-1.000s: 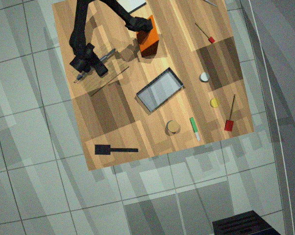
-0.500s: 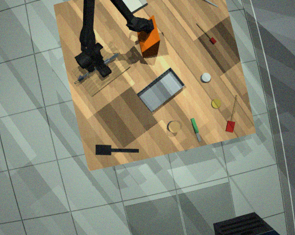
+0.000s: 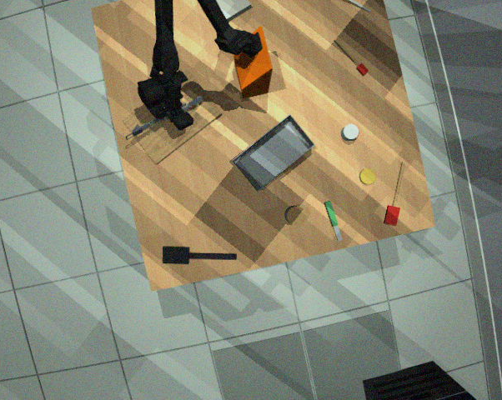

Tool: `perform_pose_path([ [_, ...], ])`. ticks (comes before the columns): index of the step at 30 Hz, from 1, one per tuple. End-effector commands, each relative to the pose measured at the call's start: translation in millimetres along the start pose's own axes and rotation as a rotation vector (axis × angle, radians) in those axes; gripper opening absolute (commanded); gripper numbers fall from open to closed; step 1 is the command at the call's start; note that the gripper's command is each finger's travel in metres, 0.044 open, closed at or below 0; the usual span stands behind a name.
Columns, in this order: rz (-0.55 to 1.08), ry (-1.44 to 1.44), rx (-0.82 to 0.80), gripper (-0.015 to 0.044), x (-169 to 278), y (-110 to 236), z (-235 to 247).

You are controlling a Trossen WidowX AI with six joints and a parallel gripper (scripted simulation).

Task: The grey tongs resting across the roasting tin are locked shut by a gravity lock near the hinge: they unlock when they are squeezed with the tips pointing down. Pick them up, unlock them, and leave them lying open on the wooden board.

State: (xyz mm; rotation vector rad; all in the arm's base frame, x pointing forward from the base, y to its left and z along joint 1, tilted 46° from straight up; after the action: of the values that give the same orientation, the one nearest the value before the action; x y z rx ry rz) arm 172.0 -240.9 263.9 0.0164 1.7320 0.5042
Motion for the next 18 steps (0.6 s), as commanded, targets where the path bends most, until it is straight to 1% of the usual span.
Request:
perform_pose_path([
  [1, -0.068, 0.003, -0.013, -0.0150, -1, 2, 0],
  [18, -0.341, 0.020, -0.015, -0.0150, 11, 16, -7],
])
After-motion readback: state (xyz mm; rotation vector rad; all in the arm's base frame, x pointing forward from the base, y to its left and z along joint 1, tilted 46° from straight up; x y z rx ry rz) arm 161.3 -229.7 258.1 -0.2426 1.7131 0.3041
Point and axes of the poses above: the point midway between the two fingers, 35 mm back from their tips, its own y axis back along the fingers, its own z axis across the jaws, x = y × z, the point moved 1 cm from there along y, back along the fingers, and after that the axes turned 7 degrees about -y, right-handed, at the moved point
